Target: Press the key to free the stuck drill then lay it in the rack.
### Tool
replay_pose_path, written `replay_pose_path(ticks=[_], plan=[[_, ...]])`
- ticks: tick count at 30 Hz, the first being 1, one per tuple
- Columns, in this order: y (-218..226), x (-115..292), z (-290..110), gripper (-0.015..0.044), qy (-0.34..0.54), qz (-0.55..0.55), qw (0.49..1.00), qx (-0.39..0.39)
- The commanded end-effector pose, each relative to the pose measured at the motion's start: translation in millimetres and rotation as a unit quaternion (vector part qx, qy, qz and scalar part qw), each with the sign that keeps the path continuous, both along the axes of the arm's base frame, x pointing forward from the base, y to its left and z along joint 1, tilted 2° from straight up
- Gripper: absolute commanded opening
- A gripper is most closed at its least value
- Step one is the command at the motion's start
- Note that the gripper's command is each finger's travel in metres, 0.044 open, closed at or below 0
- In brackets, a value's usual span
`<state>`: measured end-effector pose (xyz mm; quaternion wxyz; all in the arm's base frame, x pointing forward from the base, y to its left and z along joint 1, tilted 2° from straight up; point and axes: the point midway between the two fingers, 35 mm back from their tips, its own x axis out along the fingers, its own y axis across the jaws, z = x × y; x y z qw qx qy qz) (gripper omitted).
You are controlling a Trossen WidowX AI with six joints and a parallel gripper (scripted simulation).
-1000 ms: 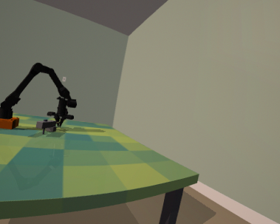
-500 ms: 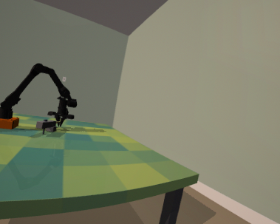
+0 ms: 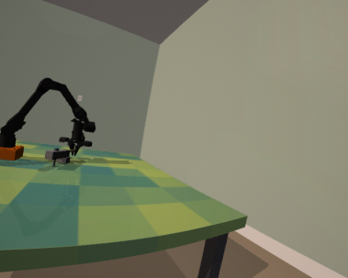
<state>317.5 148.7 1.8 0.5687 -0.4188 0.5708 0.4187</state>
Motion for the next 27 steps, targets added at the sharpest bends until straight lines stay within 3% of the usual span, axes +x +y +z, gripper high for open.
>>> replay_pose_path(ticks=[1,27], plan=[[0,0,3,0.0000,-0.001,-0.001,1.000,0.001],[-2,-2,15,0.0000,-0.001,-0.001,1.000,0.001]])
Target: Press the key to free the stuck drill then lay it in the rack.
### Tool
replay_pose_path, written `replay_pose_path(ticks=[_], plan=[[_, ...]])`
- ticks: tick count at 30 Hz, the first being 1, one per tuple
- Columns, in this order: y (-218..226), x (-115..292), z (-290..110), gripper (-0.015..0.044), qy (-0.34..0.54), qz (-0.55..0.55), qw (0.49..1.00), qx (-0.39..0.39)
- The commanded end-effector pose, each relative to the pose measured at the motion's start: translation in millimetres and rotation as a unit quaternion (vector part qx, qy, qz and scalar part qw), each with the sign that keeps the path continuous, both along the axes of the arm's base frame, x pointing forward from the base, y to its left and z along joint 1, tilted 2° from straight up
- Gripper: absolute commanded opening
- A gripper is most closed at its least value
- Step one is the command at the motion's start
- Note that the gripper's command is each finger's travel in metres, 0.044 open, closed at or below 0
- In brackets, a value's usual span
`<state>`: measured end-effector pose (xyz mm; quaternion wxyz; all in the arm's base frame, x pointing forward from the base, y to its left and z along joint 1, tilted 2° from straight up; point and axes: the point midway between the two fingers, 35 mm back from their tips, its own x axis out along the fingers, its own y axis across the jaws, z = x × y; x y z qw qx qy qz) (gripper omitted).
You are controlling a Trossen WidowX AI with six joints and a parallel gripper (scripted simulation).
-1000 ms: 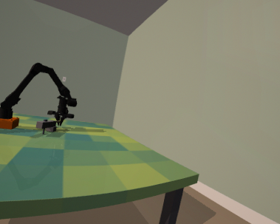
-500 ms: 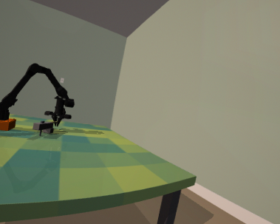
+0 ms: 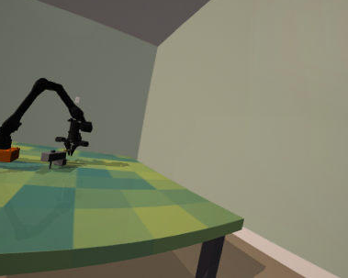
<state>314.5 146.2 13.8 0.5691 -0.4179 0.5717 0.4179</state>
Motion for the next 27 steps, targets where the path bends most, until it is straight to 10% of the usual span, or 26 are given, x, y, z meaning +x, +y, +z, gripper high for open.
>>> replay_pose_path(ticks=[1,27], plan=[[0.3,0.6,3.3,0.0000,-0.001,0.000,1.000,0.001],[-0.5,-0.4,13.2,0.0000,-0.001,0.000,1.000,0.001]])
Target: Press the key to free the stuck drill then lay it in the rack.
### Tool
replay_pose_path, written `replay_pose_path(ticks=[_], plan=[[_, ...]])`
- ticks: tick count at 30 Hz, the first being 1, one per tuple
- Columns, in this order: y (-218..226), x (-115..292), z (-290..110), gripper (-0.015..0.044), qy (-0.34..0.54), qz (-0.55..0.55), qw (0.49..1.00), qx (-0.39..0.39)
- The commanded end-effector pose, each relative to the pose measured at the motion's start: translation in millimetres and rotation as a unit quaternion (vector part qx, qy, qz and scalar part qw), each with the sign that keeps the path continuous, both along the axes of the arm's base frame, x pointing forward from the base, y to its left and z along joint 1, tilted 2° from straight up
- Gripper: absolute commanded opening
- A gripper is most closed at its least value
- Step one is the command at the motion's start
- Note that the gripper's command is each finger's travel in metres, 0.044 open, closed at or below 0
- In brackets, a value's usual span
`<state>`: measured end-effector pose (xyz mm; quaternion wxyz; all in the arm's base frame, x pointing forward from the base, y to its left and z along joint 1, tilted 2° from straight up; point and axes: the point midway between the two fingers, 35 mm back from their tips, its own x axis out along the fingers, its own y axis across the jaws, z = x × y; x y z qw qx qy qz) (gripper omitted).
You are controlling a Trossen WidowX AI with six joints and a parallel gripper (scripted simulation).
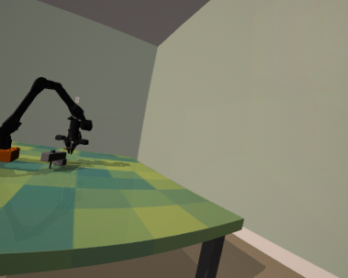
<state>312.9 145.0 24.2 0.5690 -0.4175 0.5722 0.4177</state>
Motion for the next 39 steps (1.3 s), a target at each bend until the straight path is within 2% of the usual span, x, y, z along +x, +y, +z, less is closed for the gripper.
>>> replay_pose_path(ticks=[1,39], plan=[[0.7,1.2,3.1,0.0000,-0.002,0.001,1.000,0.002],[1.6,3.1,12.7,0.0000,-0.002,0.001,1.000,0.002]])
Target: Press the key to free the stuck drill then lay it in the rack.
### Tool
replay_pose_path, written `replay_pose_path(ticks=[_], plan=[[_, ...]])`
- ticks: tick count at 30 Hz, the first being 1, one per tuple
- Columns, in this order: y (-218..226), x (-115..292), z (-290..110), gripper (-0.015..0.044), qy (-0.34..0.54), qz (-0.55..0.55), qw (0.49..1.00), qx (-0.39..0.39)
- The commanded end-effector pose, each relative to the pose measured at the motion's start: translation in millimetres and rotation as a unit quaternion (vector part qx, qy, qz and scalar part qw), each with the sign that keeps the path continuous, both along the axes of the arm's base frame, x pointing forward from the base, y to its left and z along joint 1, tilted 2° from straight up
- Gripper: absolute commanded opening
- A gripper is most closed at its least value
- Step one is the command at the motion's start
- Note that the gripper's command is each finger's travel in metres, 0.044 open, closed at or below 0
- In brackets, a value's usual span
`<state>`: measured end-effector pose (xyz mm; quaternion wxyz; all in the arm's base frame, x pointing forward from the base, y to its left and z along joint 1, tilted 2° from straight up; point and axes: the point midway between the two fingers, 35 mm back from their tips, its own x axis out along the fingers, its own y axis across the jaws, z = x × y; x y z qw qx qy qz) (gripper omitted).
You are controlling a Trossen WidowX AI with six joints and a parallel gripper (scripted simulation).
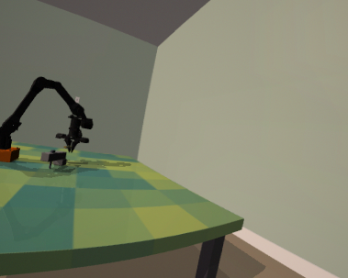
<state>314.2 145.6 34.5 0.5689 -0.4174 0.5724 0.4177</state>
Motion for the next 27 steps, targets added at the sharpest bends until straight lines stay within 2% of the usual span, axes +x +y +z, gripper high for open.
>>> replay_pose_path(ticks=[1,27], plan=[[1,1,2,0.0000,-0.002,0.001,1.000,0.002],[28,-30,7,0.0000,-0.001,0.001,1.000,0.003]])
